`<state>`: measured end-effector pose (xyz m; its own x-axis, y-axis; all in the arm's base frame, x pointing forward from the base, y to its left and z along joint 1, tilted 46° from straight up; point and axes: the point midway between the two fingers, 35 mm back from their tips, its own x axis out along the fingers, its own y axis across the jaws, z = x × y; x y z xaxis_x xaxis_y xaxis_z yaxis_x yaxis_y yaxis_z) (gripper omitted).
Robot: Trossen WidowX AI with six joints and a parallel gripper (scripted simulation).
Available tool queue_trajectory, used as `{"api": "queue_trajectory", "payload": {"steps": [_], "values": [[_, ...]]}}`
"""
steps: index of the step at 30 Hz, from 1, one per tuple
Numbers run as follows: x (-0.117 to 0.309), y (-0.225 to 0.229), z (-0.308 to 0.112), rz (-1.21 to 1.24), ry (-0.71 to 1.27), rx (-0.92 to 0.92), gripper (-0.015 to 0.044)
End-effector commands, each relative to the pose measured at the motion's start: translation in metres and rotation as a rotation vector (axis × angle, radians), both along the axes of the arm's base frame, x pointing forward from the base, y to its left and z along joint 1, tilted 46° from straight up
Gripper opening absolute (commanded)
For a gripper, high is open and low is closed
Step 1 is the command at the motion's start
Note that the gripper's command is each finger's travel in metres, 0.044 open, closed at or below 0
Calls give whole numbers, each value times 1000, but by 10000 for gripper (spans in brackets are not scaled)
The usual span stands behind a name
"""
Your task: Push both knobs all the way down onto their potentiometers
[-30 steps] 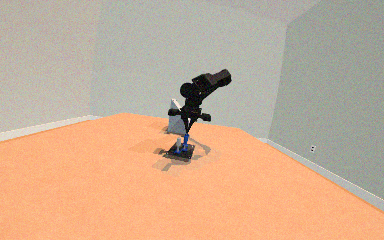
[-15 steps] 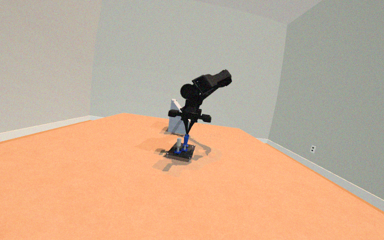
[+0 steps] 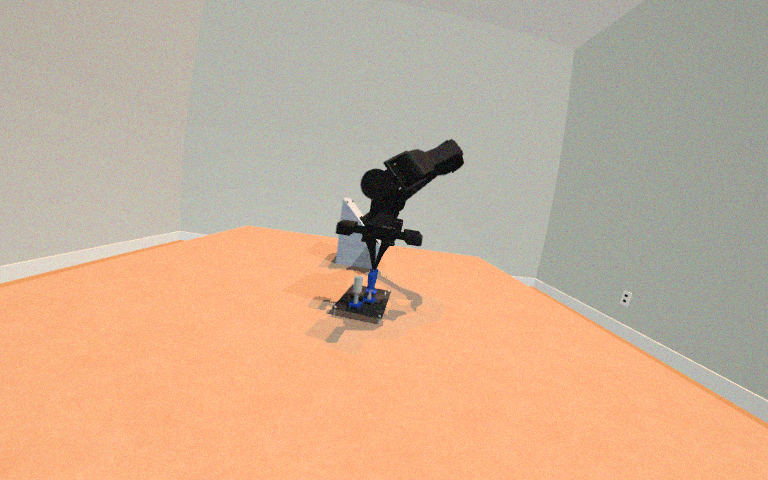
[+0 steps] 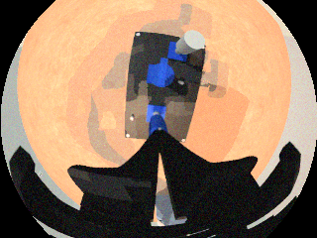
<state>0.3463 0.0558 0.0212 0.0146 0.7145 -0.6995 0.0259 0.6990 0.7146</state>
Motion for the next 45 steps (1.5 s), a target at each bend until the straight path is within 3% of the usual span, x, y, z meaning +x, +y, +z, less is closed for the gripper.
{"api": "queue_trajectory", "payload": {"steps": [1,45], "values": [[-1,0,0,-3,8,4,0],[-1,10,-9,-3,8,5,0]]}}
